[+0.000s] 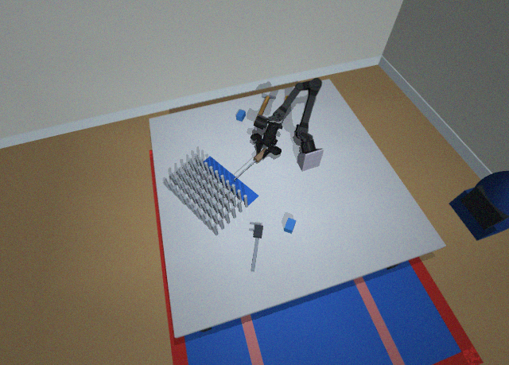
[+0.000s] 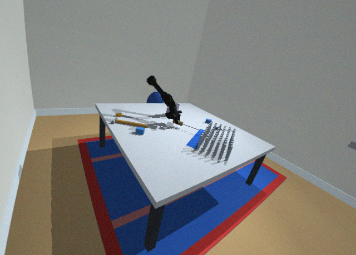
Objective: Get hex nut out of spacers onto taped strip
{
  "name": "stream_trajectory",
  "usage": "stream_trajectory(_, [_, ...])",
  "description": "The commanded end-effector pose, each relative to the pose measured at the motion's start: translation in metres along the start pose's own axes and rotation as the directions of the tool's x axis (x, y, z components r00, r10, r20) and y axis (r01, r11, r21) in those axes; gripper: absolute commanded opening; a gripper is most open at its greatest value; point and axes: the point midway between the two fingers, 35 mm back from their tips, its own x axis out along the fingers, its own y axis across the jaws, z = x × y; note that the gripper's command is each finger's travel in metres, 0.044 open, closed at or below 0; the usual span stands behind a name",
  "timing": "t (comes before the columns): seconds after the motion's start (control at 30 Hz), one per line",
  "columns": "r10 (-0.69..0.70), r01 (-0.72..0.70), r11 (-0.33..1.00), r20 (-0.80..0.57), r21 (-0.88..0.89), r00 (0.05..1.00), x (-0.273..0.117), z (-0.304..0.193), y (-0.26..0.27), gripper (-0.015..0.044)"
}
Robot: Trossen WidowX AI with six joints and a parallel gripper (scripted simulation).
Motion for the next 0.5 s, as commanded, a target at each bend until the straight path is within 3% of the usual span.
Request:
stream_trajectory(0.0, [-0.003, 0.003, 1.0, -0.011, 0.006, 1.0, -0.008, -0.008, 0.002, 0.0])
stream_trajectory(0.47, [-0.024, 0.024, 1.0, -0.006, 0.017, 1.0, -0.045, -0.044, 0.005, 0.0])
